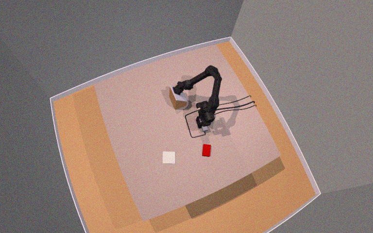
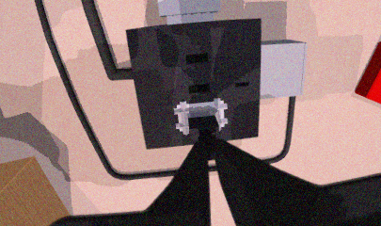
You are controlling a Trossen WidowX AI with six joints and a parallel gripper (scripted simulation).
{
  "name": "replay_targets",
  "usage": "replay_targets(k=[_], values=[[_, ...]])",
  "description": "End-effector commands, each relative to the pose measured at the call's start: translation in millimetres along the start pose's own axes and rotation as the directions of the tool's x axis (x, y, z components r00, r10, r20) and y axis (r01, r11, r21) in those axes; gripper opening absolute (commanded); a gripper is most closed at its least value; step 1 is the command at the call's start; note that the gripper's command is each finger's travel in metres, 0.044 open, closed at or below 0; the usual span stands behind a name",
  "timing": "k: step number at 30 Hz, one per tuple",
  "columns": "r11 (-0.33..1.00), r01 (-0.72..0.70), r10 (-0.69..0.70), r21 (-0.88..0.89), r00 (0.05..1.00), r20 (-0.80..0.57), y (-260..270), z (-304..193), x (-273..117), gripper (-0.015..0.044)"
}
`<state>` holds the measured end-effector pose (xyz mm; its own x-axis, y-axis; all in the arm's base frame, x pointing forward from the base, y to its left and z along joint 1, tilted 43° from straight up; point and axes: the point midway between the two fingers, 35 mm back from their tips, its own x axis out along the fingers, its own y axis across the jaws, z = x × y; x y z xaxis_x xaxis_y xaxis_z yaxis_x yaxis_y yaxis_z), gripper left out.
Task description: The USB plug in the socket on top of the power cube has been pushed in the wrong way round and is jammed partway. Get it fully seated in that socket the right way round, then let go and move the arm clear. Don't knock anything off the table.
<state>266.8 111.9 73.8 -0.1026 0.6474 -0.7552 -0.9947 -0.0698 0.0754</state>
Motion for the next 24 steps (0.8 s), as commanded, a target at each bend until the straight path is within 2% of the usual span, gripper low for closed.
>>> replay_targets(k=[1,24], values=[[1.0,0.002,-0.002,0.002,1.0,0.0,-0.5,-0.1,0.7,0.0],[1.0,0.002,-0.002,0.002,1.0,0.0,-0.5,0.0,3.5,0.0]])
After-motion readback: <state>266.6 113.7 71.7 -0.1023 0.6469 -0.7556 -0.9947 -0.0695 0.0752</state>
